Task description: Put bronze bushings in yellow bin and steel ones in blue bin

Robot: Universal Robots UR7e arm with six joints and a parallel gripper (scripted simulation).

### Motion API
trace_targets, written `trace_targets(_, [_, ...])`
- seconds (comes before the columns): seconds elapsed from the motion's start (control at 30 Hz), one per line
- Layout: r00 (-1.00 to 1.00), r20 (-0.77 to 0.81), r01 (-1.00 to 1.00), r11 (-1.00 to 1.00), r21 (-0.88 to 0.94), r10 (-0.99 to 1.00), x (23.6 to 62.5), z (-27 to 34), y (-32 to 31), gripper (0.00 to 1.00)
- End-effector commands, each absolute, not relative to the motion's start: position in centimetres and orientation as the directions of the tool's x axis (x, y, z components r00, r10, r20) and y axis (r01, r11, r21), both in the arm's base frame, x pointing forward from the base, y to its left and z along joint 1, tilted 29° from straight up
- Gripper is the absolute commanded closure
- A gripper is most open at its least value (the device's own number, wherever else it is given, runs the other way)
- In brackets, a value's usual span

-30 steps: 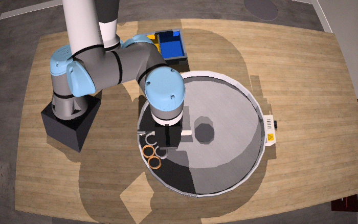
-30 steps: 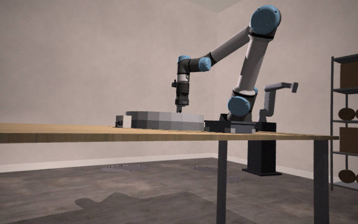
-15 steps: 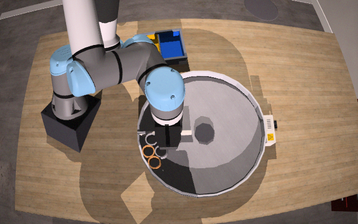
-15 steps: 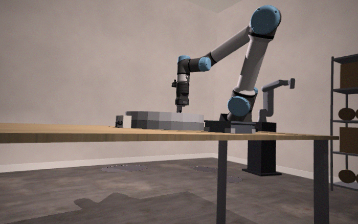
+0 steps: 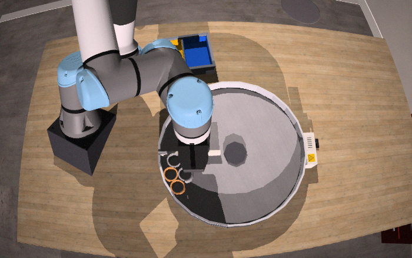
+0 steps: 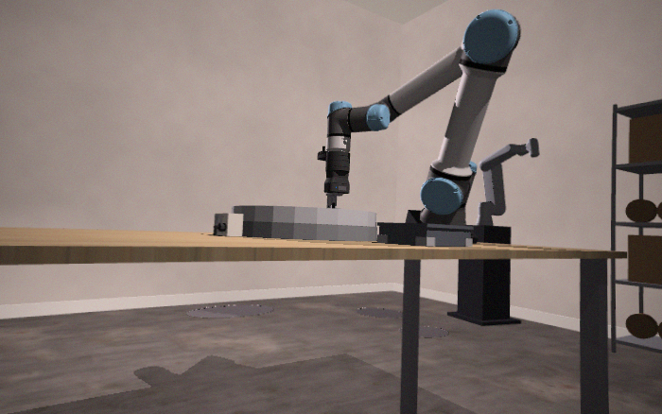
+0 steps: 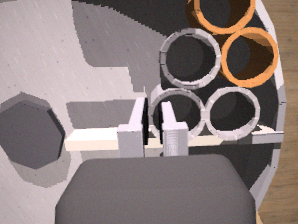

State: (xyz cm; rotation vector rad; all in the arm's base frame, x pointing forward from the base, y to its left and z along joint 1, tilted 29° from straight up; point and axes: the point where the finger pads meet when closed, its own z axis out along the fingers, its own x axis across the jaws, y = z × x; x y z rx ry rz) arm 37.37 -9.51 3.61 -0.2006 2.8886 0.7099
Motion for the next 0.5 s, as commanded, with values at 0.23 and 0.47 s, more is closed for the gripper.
trace_targets(0.23, [-0.978, -0.188, -0.168, 0.880, 0.445, -0.092, 37.39, 4.01, -9.81, 1.00])
trace_targets(0.47, [-0.978, -0.189, -0.168, 0.880, 0.443, -0.092, 37.39, 4.37, -10.06, 1.00])
